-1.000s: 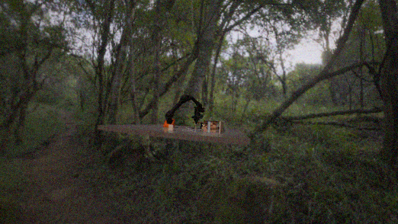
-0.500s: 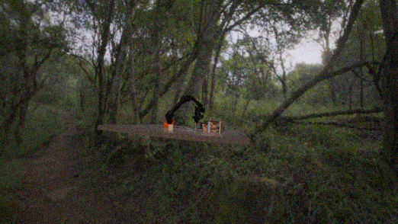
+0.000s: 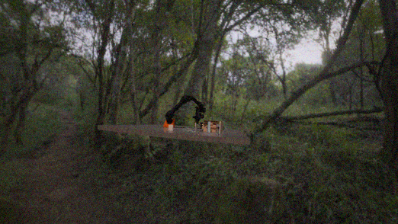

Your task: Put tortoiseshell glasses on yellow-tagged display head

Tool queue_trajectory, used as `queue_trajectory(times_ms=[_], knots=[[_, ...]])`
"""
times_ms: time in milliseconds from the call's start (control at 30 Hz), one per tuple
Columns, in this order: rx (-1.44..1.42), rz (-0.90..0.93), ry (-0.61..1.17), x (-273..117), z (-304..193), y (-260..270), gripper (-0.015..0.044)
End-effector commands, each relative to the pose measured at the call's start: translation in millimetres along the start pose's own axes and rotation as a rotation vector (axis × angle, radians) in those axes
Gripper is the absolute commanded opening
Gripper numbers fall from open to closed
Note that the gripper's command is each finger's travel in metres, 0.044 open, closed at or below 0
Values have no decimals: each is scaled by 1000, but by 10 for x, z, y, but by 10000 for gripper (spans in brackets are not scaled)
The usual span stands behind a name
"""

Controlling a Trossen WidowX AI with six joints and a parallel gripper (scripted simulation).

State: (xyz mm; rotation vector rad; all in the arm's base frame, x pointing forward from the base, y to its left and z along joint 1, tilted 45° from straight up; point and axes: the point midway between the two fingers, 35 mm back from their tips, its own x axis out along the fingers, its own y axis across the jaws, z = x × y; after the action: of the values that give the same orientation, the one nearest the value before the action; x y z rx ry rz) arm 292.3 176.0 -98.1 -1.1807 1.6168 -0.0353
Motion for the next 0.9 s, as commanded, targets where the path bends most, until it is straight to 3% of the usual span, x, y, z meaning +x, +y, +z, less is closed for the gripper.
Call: queue_trajectory(times_ms=[0, 867], knots=[[1, -6, -8, -21, 42, -38, 0], [2, -7, -9, -23, 144, -108, 0]])
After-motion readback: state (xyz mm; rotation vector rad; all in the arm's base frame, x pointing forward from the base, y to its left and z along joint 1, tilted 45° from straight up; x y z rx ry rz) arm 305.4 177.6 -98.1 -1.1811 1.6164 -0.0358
